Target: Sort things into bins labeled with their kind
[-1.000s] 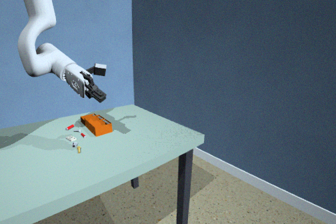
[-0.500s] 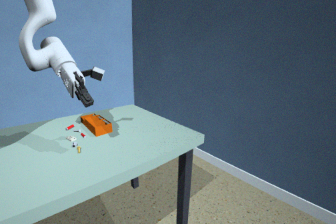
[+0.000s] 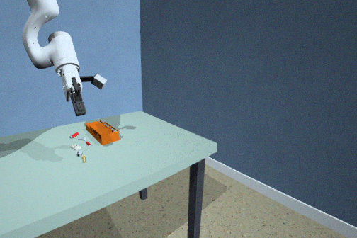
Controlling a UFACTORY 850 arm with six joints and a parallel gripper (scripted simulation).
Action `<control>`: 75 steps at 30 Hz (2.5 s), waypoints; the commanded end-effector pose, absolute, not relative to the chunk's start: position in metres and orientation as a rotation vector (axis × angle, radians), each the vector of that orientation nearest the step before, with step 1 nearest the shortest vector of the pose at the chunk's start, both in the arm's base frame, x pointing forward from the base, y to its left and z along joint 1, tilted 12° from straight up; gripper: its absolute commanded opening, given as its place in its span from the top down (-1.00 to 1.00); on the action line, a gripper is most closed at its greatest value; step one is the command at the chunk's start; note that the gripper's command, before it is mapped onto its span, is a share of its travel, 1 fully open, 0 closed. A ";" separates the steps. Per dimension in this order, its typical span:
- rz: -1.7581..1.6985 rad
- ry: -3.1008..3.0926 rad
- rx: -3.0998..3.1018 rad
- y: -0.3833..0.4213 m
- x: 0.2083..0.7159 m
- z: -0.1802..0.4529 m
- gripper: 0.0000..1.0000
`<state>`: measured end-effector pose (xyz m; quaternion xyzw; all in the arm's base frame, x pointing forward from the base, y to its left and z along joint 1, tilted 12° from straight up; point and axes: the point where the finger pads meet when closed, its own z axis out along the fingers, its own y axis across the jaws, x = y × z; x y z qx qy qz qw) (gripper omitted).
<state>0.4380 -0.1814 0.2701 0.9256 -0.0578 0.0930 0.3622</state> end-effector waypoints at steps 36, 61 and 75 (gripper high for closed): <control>0.217 -0.180 2.965 -0.050 0.449 0.269 0.85; 0.258 -0.116 3.016 -0.036 0.478 0.262 0.85; 0.258 -0.116 3.016 -0.057 0.555 0.201 0.85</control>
